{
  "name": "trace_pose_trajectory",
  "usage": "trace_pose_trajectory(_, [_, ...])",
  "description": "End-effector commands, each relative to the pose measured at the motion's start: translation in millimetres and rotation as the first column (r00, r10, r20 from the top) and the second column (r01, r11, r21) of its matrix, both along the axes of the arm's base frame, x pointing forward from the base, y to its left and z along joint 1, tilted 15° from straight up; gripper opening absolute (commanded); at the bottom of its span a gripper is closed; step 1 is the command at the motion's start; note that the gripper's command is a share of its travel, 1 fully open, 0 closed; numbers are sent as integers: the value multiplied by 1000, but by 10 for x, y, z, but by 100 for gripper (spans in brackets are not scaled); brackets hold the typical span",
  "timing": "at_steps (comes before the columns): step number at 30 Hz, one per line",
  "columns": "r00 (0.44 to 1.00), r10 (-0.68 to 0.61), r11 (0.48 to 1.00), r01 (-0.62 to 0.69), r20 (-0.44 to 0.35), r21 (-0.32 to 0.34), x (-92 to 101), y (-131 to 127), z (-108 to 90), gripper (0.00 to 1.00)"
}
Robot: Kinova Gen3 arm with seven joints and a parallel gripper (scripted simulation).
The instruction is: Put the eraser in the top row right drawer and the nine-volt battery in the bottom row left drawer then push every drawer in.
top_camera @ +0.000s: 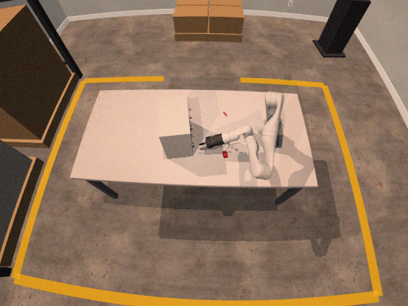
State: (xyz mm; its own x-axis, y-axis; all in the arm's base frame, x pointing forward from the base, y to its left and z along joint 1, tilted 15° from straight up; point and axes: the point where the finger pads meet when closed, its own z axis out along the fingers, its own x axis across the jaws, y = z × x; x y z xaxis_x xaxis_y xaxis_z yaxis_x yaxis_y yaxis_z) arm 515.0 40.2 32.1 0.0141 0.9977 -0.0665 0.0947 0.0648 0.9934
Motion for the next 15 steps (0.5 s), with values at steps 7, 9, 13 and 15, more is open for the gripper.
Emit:
trace_pose_trajectory(7, [1000,4,1000,-4,-3,2,64,-161,-45,67])
trace_pose_trajectory(9, [1000,4,1000,-4,-3,2,73,-191,-50,67])
trace_pose_trajectory(13, [1000,4,1000,-4,-3,2,91,-245,-59,67])
trace_pose_trajectory(15, [1000,4,1000,-4,-3,2,91,-245,-59,67])
